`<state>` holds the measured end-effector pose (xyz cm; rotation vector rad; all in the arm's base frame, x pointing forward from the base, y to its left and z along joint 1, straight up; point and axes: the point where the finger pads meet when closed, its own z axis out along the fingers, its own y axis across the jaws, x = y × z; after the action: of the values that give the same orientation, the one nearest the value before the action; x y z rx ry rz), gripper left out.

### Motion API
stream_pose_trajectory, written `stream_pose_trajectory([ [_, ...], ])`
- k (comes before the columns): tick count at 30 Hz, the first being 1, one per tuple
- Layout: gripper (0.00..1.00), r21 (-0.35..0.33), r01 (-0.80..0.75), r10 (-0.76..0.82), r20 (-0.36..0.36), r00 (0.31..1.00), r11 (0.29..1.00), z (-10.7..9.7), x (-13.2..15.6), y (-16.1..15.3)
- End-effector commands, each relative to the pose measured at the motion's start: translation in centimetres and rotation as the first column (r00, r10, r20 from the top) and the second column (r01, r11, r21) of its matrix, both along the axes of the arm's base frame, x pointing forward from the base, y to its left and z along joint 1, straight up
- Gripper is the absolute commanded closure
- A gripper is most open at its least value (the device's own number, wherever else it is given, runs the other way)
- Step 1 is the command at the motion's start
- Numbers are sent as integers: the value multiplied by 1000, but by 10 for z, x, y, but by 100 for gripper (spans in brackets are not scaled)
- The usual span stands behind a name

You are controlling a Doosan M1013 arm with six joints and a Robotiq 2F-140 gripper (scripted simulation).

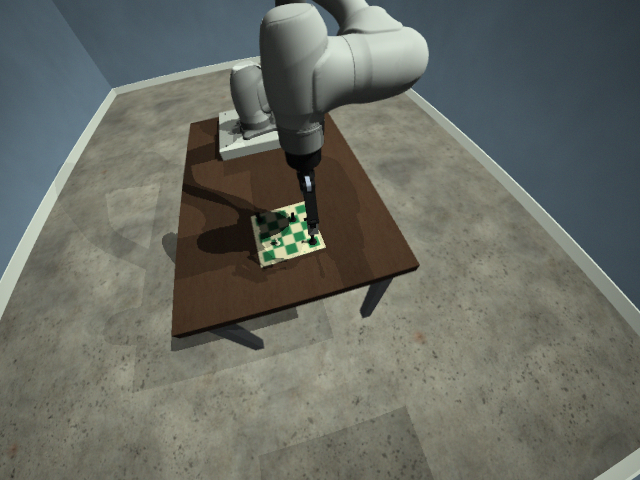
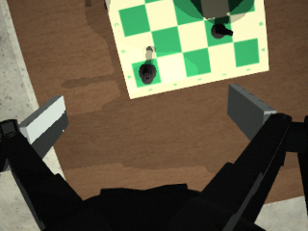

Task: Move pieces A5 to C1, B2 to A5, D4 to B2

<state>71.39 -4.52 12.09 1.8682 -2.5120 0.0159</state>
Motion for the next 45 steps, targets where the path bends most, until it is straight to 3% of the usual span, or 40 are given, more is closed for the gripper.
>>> stream_pose_trajectory([
  [1,0,14,-275,275,1,961,961,-2,0,0],
  [4,0,9,-449,449,-1,894,893,-4,0,0],
  [6,0,9,-449,449,-1,894,893,-4,0,0],
  [7,0,11,-598,598,-1,801,801,-5,0,0],
  [10,0,4,-709,709,-6,705,705,-7,0,0],
  [13,0,1,-827,827,-12,562,562,-9,0,0],
  [21,0,3,-995,995,-32,99,99,-15,0,0],
  [23,0,3,-995,995,-32,99,99,-15,0,0],
  [24,0,8,-997,996,-35,-77,-77,-15,0,0],
  [29,0,16,-940,939,-40,-341,-341,-17,0,0],
  [35,0,27,-755,754,-31,-656,-655,-18,0,0],
  [38,0,26,-624,624,-17,-782,-781,-18,0,0],
  [40,0,26,-624,624,-17,-782,-781,-18,0,0],
  [41,0,13,-502,502,5,-865,-865,-18,0,0],
  [42,0,13,-502,502,5,-865,-865,-18,0,0],
  [43,75,13,-502,502,5,-865,-865,-18,0,0],
  [45,75,13,-502,502,5,-865,-865,-18,0,0],
])
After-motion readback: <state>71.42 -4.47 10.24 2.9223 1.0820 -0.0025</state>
